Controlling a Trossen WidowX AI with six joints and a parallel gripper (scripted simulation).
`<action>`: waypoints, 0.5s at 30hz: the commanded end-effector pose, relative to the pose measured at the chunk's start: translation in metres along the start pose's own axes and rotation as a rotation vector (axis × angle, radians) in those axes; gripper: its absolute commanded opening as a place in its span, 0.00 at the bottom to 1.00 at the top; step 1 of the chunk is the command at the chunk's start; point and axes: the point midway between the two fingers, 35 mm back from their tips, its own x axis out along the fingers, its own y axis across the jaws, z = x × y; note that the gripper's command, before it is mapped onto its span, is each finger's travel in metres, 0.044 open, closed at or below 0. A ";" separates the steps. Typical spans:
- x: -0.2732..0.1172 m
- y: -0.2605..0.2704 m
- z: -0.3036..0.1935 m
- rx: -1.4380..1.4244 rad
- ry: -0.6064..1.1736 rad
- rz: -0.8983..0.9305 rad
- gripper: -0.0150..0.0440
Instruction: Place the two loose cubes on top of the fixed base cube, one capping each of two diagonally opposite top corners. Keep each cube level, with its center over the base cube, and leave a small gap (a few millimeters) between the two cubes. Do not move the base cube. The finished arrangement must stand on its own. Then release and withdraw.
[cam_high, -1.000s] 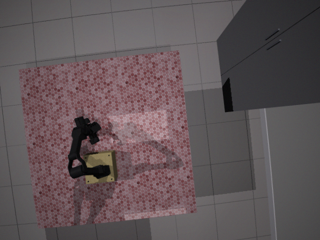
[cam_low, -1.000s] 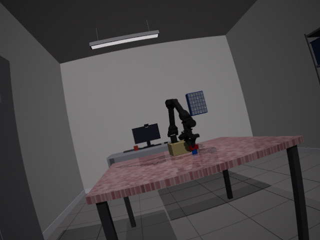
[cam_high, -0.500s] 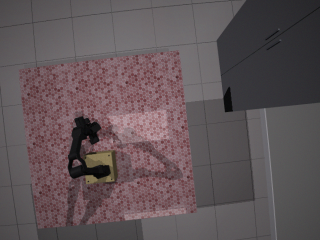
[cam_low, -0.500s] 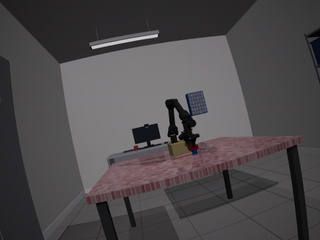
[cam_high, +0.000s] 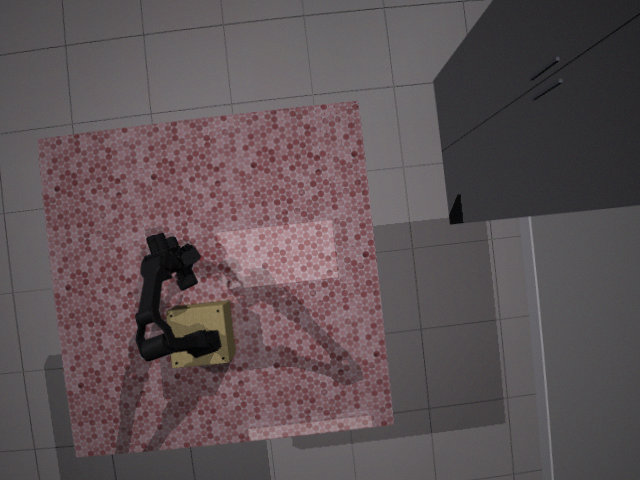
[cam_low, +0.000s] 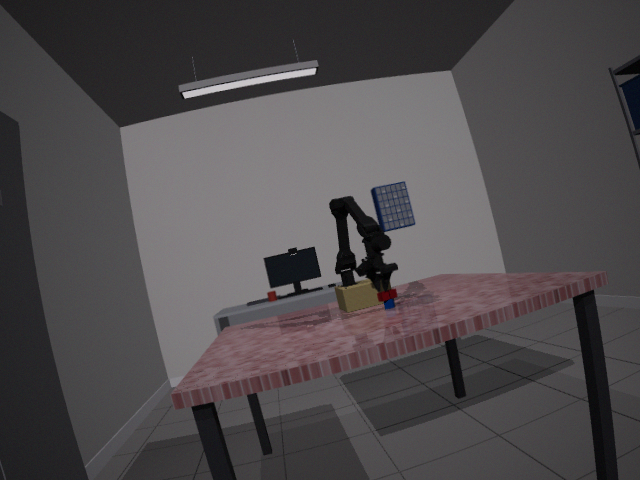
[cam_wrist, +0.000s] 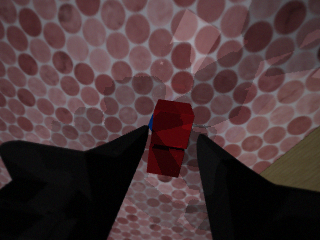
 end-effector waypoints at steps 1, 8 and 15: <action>-0.008 0.002 0.000 0.000 -0.001 0.007 0.60; -0.021 0.002 0.000 0.000 -0.001 0.007 0.60; -0.033 0.002 0.000 0.000 -0.001 0.007 0.60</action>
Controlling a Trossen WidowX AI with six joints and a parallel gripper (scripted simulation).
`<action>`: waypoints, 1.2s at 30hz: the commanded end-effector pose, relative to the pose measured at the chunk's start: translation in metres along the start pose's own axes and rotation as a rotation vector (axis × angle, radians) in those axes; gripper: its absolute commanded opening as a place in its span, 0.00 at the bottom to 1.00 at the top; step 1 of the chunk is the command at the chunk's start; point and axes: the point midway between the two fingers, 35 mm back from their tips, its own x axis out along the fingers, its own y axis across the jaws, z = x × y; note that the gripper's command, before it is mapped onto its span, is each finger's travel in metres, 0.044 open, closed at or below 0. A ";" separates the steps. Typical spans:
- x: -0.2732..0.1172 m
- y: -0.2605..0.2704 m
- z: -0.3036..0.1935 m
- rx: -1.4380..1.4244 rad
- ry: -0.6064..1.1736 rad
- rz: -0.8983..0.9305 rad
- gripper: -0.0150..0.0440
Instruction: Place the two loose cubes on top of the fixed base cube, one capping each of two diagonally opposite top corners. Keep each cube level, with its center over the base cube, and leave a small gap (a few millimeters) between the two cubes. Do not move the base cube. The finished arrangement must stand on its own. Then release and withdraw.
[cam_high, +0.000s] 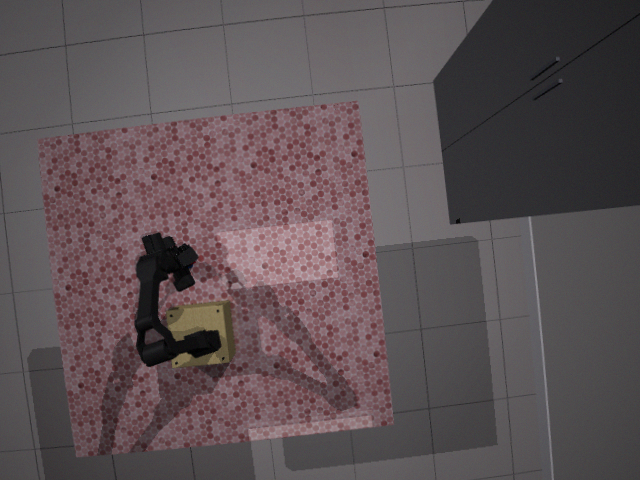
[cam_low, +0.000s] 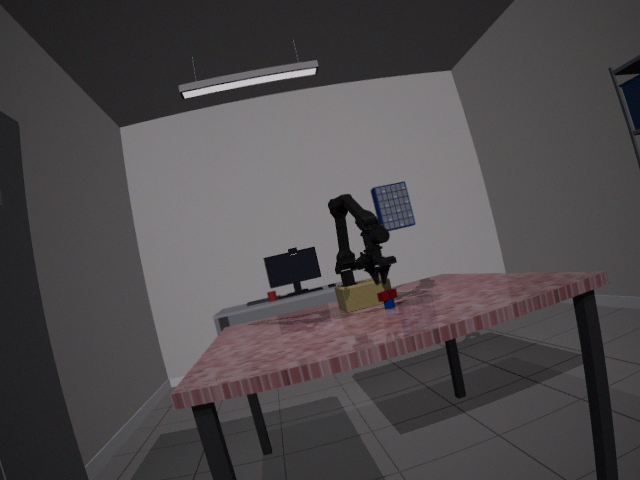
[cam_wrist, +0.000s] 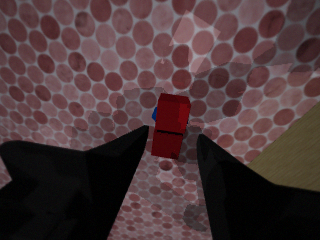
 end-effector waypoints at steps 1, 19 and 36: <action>-0.008 0.002 0.000 -0.001 -0.001 0.008 0.60; -0.028 0.001 0.000 0.000 -0.001 0.004 0.93; -0.029 -0.003 -0.143 0.001 0.011 -0.001 0.93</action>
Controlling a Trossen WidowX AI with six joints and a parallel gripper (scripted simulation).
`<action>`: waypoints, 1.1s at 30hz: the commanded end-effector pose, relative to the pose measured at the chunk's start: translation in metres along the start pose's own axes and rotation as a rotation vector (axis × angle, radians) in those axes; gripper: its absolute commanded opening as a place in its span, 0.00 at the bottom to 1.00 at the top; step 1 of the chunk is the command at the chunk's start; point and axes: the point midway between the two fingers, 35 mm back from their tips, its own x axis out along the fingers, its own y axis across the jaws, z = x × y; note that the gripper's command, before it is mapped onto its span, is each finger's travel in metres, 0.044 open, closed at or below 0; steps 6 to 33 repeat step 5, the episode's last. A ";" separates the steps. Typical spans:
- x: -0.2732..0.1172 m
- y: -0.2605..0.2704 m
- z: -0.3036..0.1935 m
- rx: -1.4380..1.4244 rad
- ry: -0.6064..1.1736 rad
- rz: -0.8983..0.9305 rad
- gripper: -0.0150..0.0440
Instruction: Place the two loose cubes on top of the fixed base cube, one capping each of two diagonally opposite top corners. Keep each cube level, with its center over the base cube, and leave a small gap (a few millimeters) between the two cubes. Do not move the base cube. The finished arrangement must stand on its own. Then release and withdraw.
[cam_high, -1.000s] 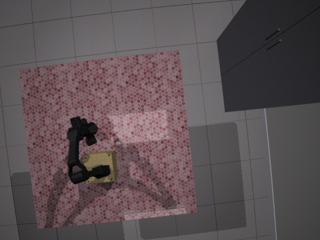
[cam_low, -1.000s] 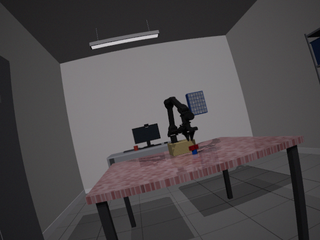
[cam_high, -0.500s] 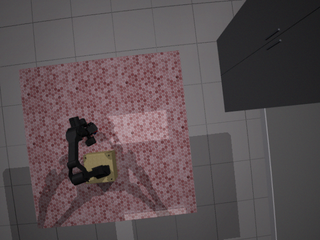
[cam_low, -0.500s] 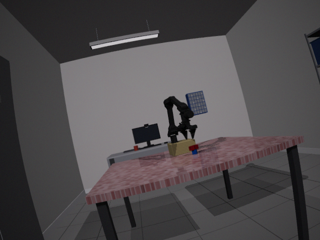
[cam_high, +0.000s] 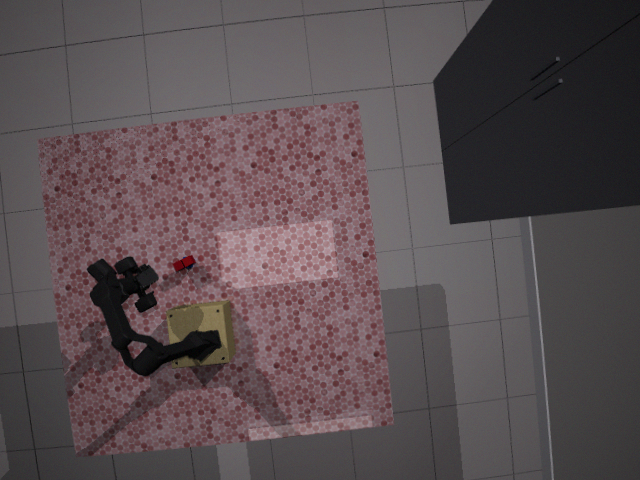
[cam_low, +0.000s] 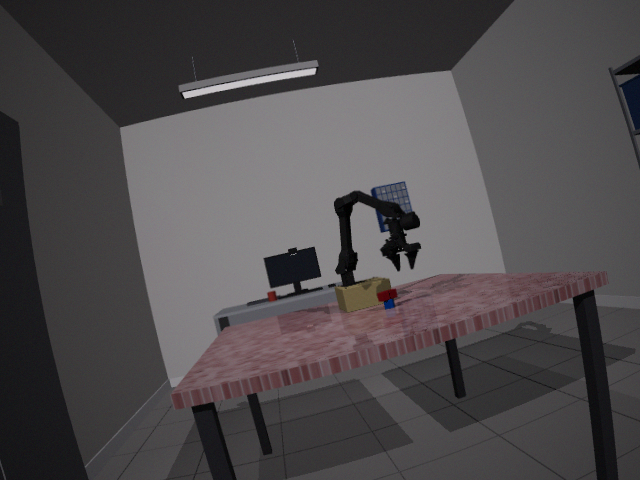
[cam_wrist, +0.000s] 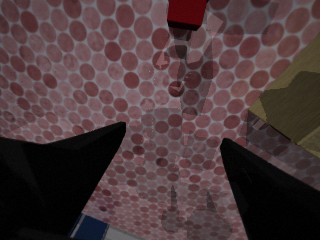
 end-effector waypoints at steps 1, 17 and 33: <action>-0.001 0.001 -0.002 0.025 -0.002 0.001 0.93; -0.001 0.001 -0.002 0.025 -0.002 0.001 0.93; -0.001 0.001 -0.002 0.025 -0.002 0.001 0.93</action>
